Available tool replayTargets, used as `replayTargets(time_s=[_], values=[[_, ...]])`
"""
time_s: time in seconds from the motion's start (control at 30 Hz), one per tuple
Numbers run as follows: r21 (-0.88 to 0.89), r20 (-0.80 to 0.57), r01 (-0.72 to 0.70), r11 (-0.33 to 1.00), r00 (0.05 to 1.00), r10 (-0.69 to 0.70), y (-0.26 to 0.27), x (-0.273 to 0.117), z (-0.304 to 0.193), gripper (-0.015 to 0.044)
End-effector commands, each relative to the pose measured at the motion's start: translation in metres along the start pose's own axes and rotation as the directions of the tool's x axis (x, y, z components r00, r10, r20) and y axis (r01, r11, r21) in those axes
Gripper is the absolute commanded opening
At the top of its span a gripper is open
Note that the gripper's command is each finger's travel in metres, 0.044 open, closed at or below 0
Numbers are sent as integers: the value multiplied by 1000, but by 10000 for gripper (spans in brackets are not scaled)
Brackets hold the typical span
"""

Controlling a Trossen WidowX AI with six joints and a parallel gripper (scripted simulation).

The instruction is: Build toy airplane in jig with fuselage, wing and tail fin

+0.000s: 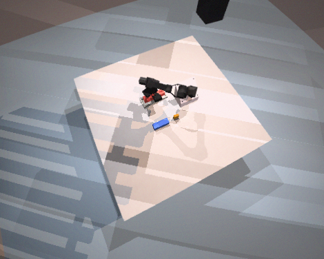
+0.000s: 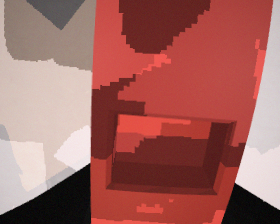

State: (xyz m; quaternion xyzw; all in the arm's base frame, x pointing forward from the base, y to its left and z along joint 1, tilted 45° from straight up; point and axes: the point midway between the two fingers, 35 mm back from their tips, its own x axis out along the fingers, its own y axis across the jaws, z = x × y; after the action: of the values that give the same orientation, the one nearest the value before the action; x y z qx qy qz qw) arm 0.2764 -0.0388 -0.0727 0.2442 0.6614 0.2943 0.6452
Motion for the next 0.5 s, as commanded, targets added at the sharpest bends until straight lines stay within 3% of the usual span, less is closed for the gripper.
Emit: replayTargets(time_s=[0.0,0.13,0.37,0.47], values=[[-3,11,10,1000,1000,-10,-12,3,2,0],[2,11,10,1000,1000,-10,-19,7,0,0],[2,11,10,1000,1000,-10,-19,7,1,184],[2,11,10,1000,1000,-10,-19,7,0,195]])
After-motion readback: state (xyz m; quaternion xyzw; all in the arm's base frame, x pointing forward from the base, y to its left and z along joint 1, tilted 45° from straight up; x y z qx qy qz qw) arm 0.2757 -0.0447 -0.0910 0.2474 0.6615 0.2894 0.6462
